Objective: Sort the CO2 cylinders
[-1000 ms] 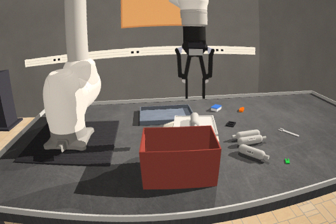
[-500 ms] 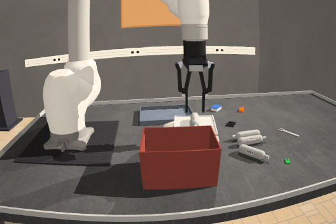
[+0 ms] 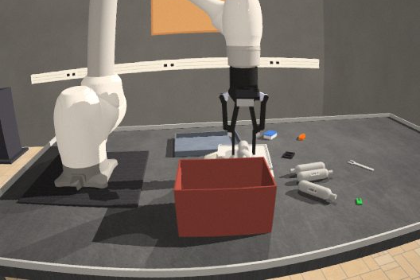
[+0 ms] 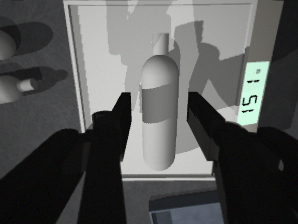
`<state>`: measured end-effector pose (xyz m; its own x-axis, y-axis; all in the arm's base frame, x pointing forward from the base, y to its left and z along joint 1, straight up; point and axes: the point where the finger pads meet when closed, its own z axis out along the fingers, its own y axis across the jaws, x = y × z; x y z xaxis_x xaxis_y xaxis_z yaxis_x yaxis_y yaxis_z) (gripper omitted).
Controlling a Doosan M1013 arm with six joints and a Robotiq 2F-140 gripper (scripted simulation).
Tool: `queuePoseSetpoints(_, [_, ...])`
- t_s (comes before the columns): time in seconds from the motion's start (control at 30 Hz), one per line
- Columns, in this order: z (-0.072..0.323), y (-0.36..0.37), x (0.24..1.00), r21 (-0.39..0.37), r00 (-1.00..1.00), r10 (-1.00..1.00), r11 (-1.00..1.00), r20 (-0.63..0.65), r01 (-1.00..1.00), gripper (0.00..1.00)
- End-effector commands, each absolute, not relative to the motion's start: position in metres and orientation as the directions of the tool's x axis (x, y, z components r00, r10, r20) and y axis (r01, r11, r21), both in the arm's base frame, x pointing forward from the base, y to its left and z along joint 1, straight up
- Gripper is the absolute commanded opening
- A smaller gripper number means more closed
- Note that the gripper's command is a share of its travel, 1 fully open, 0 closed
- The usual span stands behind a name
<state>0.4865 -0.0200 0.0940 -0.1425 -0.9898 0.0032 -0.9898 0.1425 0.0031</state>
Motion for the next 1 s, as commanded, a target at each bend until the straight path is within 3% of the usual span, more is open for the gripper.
queuePoseSetpoints(0.0, [0.0911,-0.0199,0.4871,0.002,-0.143,-0.990,0.143,0.003,-0.990,0.40])
queuePoseSetpoints(0.4, [0.0899,-0.0199,0.4871,0.002,-0.143,-0.990,0.143,0.003,-0.990,0.40])
queuePoseSetpoints(0.43, [0.0899,-0.0199,0.4871,0.002,-0.143,-0.990,0.143,0.003,-0.990,0.10])
queuePoseSetpoints(0.97, [0.0987,-0.0199,0.4871,0.002,-0.143,-0.990,0.143,0.003,-0.990,0.10])
